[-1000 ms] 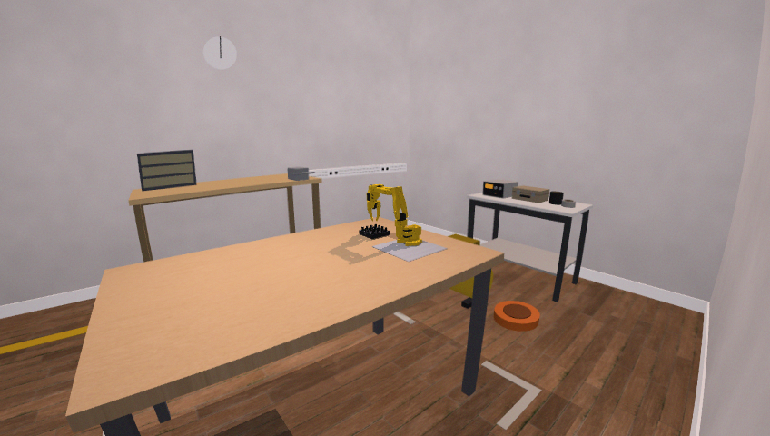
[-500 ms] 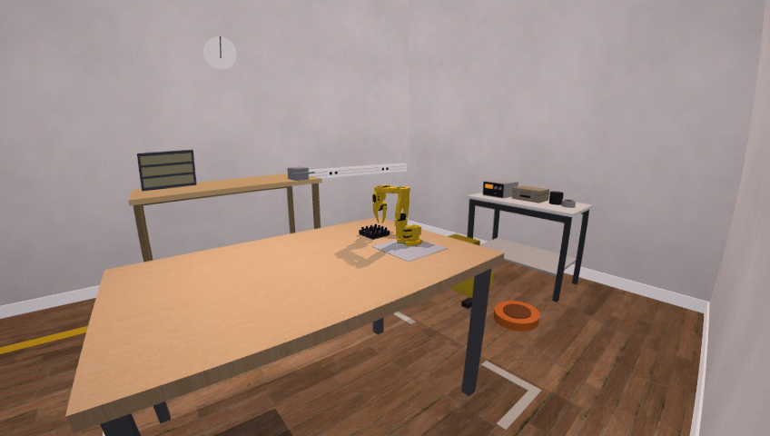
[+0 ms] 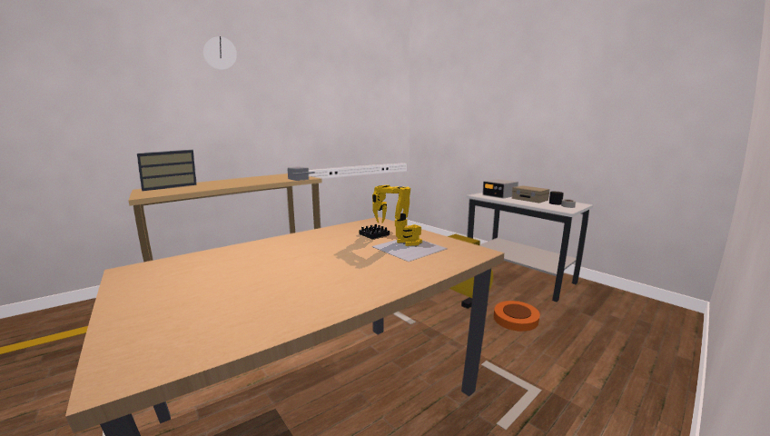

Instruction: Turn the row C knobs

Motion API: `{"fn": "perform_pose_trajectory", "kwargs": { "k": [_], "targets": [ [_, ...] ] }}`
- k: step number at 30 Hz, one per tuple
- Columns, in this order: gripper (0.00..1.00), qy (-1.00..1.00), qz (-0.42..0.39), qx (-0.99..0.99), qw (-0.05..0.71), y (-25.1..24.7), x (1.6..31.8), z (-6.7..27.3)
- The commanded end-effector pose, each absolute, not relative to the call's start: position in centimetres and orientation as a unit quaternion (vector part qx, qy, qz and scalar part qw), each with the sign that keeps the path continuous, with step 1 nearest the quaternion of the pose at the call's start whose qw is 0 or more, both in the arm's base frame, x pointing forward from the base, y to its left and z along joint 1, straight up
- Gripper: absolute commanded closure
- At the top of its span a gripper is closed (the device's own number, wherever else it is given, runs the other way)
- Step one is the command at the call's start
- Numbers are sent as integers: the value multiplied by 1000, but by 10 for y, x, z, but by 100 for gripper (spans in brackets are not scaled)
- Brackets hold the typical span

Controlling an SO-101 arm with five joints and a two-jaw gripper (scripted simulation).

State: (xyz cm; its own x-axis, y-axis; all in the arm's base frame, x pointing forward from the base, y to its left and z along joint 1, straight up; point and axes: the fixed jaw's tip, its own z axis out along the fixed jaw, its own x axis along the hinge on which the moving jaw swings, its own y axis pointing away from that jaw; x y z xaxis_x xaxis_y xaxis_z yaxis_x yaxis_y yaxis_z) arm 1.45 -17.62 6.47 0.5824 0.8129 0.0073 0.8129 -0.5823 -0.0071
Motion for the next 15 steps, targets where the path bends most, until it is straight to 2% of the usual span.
{"fn": "perform_pose_trajectory", "kwargs": {
  "k": [1, 7, 15],
  "targets": [
    [91, -482, 0, -876, 1, -175, 22, 65],
    [90, -516, 0, -857, -1, -174, 33, 66],
    [87, -623, 2, -782, -7, -166, 68, 70]
  ]
}}
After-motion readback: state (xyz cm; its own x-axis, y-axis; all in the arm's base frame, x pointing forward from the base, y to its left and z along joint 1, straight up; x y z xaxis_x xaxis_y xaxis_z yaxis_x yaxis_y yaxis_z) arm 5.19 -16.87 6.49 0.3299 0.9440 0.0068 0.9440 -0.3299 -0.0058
